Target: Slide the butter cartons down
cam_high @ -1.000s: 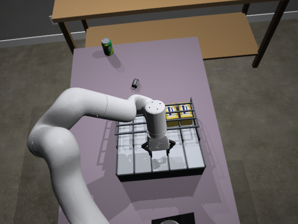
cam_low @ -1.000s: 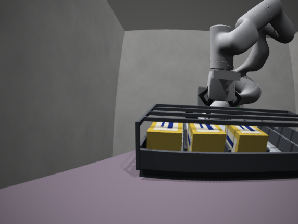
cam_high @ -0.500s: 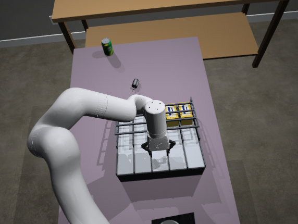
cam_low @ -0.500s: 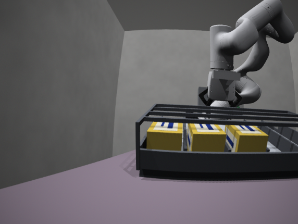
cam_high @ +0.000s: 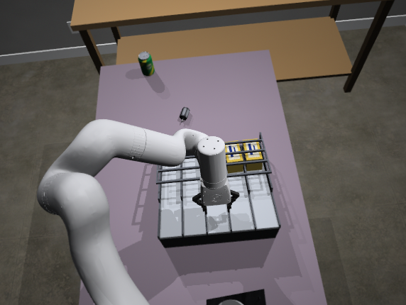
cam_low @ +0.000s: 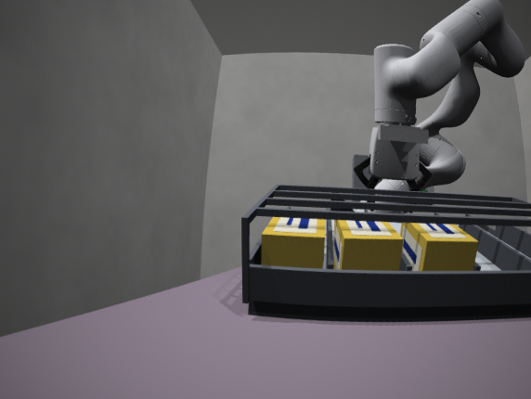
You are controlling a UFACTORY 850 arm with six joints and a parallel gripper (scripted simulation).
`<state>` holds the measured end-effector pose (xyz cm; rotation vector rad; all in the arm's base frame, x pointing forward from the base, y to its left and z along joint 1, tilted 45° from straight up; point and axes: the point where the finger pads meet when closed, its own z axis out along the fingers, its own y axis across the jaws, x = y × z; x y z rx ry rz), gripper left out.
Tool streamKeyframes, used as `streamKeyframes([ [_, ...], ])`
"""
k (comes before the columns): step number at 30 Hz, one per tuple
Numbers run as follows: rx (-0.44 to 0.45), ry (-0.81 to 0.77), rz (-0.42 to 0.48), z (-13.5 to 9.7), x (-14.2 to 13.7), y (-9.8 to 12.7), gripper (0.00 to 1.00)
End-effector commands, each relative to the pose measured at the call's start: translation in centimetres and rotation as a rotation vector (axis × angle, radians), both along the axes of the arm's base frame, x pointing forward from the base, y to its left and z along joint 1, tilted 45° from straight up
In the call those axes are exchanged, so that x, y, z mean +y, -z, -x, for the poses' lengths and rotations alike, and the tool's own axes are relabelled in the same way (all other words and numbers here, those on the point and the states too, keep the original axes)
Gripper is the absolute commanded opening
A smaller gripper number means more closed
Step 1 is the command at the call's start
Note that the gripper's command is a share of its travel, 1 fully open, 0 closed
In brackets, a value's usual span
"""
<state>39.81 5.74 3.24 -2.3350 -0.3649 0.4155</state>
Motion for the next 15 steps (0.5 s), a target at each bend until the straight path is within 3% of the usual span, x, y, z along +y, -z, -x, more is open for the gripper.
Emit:
streamKeyframes([
  [1,-0.001,0.001,0.0,-0.07,-0.04,-0.03,0.87],
  [15,-0.001,0.001,0.0,-0.07,-0.04,-0.03,0.89],
])
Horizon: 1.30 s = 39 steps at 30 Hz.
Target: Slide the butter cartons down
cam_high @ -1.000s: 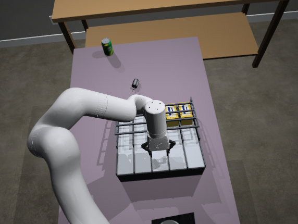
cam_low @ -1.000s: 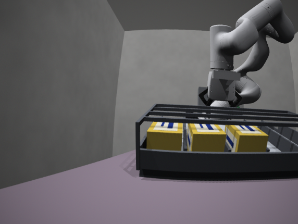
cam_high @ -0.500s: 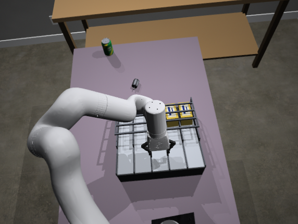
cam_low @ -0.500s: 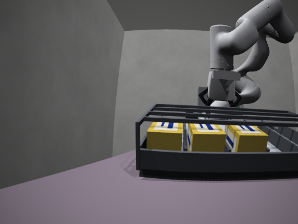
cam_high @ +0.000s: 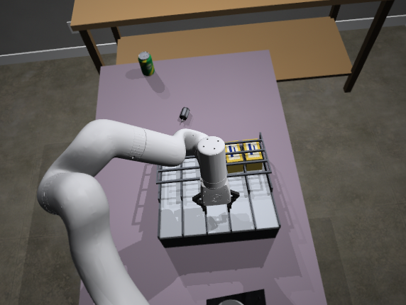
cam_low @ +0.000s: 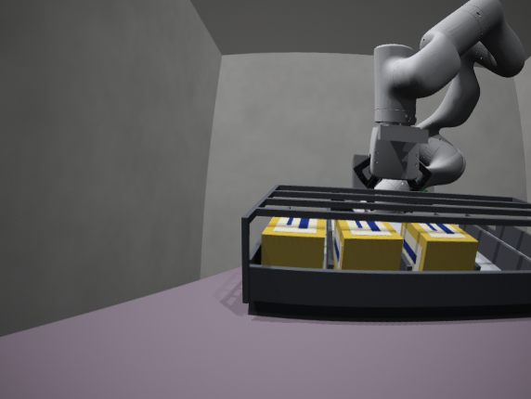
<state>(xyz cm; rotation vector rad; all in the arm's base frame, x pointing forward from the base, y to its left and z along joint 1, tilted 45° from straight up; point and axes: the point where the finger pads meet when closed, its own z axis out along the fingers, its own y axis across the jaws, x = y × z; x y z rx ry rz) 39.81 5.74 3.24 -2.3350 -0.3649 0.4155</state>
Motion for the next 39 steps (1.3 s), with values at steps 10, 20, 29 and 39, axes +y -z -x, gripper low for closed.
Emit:
streamKeyframes([
  [10,-0.001,0.001,0.0,-0.07,-0.04,-0.03,0.89],
  [20,-0.001,0.001,0.0,-0.07,-0.04,-0.03,0.9],
  [29,-0.001,0.001,0.0,-0.07,-0.04,-0.03,0.9],
  [39,-0.001,0.001,0.0,-0.07,-0.04,-0.03,0.92],
])
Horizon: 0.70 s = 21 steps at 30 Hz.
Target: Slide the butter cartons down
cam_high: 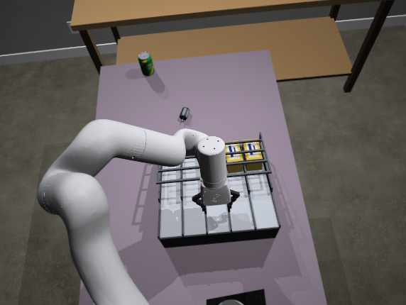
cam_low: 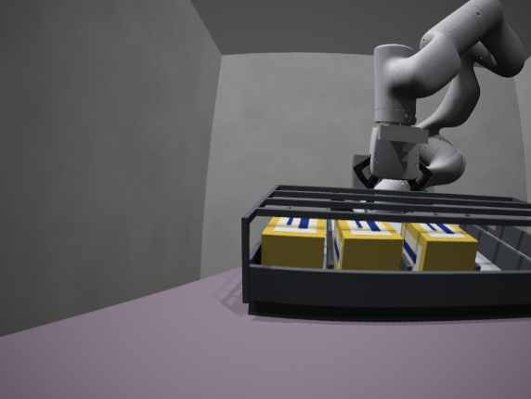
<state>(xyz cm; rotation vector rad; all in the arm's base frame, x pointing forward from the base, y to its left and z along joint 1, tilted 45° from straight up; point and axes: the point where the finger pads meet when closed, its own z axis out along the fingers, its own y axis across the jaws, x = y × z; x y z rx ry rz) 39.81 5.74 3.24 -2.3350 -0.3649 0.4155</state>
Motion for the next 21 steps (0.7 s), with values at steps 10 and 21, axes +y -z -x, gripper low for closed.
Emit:
streamKeyframes([
  [10,-0.001,0.001,0.0,-0.07,-0.04,-0.03,1.0],
  [21,-0.001,0.001,0.0,-0.07,-0.04,-0.03,1.0],
])
